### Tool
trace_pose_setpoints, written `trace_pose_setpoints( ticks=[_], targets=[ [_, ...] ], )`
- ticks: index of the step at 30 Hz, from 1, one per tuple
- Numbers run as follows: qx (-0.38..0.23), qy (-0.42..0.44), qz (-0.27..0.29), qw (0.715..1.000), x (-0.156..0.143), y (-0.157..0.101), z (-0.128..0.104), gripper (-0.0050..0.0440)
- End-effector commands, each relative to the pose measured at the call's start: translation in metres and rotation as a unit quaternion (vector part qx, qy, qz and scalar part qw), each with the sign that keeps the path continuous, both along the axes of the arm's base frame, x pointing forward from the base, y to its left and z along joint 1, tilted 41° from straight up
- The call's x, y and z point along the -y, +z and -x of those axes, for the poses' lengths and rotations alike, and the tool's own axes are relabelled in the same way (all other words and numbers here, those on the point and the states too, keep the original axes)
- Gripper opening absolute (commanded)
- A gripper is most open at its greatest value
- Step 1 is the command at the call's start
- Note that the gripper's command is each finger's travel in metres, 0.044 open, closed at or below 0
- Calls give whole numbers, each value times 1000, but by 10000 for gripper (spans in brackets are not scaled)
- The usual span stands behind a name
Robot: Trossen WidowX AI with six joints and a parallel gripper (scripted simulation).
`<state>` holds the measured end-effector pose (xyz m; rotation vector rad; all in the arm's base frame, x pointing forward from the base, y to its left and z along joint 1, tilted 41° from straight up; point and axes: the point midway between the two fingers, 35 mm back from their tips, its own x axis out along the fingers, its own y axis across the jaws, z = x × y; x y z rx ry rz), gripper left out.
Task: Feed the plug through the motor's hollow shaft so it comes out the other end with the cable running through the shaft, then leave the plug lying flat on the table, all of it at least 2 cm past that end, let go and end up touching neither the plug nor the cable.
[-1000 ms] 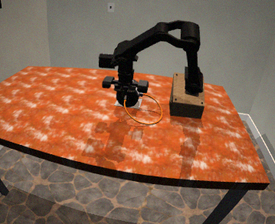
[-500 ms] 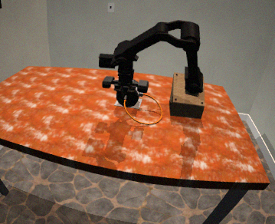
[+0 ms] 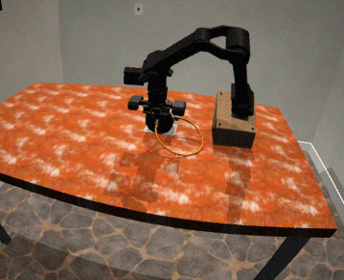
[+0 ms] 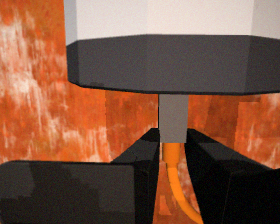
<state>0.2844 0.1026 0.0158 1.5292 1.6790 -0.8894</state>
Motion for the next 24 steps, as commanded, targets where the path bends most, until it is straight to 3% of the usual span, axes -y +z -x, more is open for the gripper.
trace_pose_setpoints(
  ticks=[1, 24],
  targets=[
    [-4, -4, 11, 1000, 6, -6, 1, 0],
    [-4, -4, 11, 1000, -5, 3, 1, 0]
  ],
)
